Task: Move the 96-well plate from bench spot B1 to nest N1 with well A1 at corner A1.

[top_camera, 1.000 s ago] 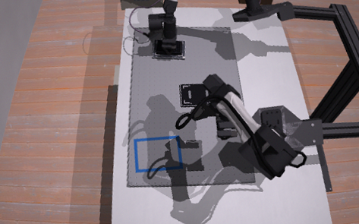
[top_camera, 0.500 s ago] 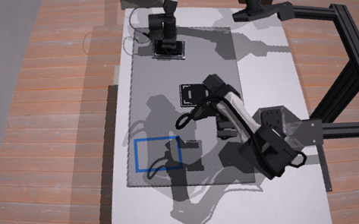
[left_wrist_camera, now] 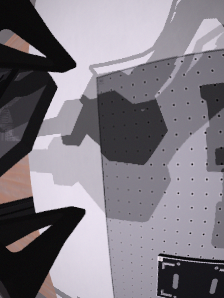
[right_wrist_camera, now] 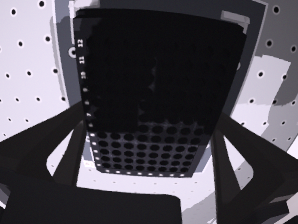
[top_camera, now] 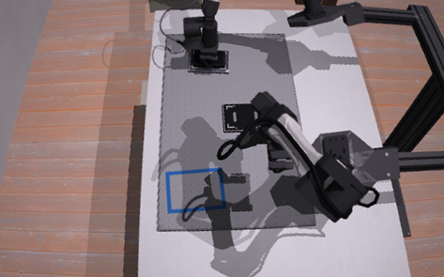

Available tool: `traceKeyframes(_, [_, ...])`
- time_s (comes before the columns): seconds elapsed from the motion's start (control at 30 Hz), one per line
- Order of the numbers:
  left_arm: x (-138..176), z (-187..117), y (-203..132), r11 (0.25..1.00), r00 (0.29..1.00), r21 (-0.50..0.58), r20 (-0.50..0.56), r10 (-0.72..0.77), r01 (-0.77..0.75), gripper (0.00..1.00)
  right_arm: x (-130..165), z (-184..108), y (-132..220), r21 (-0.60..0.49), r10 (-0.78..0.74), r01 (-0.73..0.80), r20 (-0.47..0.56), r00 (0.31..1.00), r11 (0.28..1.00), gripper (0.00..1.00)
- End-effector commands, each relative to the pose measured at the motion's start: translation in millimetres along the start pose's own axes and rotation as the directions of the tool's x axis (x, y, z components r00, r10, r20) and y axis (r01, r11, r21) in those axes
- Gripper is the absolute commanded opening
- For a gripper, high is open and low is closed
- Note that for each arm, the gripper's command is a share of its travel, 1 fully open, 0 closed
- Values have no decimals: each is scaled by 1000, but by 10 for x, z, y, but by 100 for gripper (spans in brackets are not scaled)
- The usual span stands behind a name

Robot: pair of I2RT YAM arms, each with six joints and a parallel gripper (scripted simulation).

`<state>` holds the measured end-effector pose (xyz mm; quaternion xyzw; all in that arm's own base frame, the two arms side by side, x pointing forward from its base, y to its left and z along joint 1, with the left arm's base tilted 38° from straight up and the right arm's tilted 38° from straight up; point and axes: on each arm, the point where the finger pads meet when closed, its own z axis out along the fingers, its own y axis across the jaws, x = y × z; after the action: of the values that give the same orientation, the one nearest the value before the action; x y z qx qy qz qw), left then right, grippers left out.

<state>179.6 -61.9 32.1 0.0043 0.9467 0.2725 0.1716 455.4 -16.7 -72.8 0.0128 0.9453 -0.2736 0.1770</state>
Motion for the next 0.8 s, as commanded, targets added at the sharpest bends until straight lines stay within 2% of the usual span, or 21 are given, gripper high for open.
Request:
traceKeyframes(0.0, [-5,-6,10,1000,1000,-4,3,4,-4,100,-52,-28,7,-4,-1,1,11,1000,1000,0])
traceKeyframes(0.03, [-5,-6,10,1000,1000,-4,3,4,-4,100,-52,-28,7,-4,-1,1,11,1000,1000,0])
traceKeyframes(0.07, [-5,-6,10,1000,1000,-4,3,4,-4,100,-52,-28,7,-4,-1,1,11,1000,1000,100])
traceKeyframes(0.77, [-5,-6,10,1000,1000,-4,3,4,-4,100,-52,-28,7,-4,-1,1,11,1000,1000,100])
